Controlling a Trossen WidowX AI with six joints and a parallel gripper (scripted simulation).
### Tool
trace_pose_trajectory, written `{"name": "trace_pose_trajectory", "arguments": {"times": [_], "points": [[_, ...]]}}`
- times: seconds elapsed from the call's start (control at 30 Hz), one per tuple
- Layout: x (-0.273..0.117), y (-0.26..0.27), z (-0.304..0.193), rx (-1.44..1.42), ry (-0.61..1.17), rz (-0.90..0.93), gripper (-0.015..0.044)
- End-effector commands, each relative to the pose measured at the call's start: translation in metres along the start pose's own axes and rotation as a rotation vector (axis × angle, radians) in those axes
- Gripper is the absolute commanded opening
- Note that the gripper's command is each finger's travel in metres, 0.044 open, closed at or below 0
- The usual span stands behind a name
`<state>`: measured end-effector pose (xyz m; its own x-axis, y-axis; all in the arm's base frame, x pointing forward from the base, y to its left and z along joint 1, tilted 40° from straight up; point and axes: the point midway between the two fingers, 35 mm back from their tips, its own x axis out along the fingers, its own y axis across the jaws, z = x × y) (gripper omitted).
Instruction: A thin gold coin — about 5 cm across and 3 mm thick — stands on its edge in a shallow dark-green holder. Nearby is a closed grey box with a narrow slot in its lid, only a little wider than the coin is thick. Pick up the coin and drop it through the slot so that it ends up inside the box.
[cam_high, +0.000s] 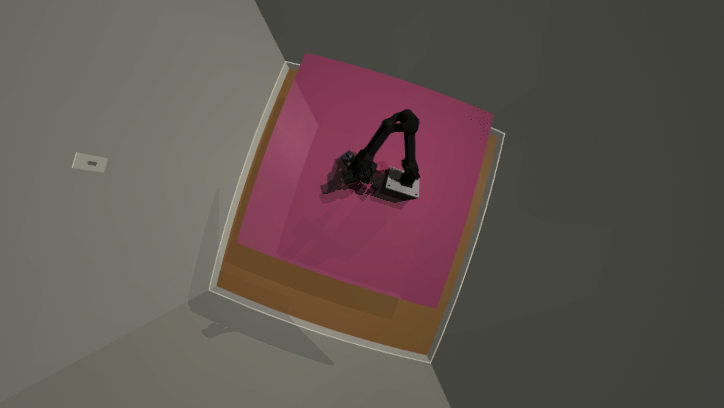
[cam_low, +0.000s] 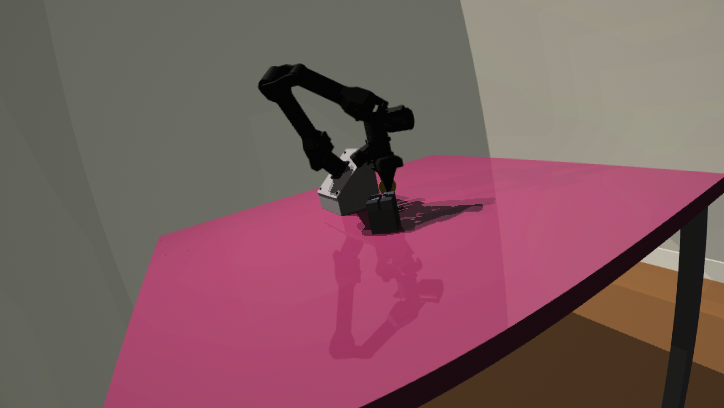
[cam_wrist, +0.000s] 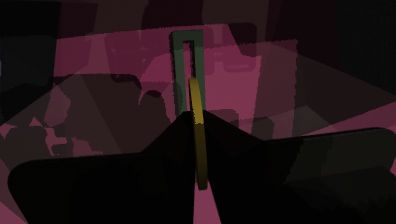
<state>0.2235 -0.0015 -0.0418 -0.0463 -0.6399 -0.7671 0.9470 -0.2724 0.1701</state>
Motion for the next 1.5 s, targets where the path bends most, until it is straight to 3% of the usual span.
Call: {"name": "trace_pose_trajectory", "arguments": {"times": [0.0,0.63,1.47], "points": [[-0.010,0.002,0.000,0.011,0.009,0.003,0.0000],[-0.049,-0.002,0.003,-0.010,0.006,0.004,0.0000],[-0.050,0.001,-0.001,-0.874,0.005,0.006,0.0000]]}}
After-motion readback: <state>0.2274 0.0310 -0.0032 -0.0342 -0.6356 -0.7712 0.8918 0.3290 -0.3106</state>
